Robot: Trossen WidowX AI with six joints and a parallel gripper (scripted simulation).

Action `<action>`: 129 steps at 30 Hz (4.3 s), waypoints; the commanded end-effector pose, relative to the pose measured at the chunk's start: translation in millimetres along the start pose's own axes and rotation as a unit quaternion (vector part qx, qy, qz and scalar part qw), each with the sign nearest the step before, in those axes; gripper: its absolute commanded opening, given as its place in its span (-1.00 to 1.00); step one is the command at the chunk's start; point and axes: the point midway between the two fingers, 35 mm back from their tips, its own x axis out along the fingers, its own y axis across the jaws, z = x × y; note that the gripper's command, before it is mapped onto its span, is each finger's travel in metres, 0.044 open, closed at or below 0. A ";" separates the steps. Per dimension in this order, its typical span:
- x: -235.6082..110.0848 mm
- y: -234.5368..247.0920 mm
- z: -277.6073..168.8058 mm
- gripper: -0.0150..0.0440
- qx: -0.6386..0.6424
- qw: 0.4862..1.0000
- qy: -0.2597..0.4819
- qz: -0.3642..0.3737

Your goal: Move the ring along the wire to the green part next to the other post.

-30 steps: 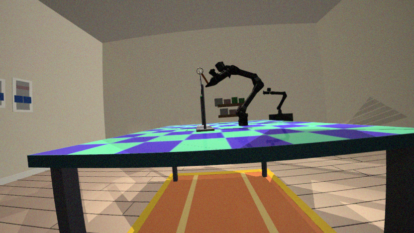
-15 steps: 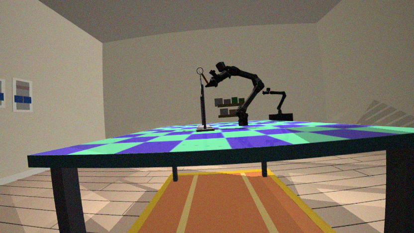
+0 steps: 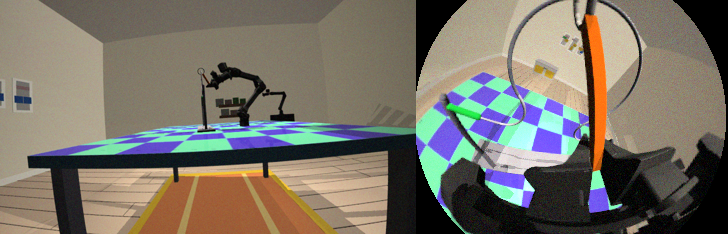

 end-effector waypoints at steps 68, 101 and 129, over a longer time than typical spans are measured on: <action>-5.0 -32.6 12.8 -1.00 -0.394 0.889 -0.053 -0.227; -11.3 -40.2 25.4 -1.00 -0.551 0.769 -0.071 -0.317; -2.9 -40.5 11.0 -1.00 -0.583 0.736 -0.074 -0.336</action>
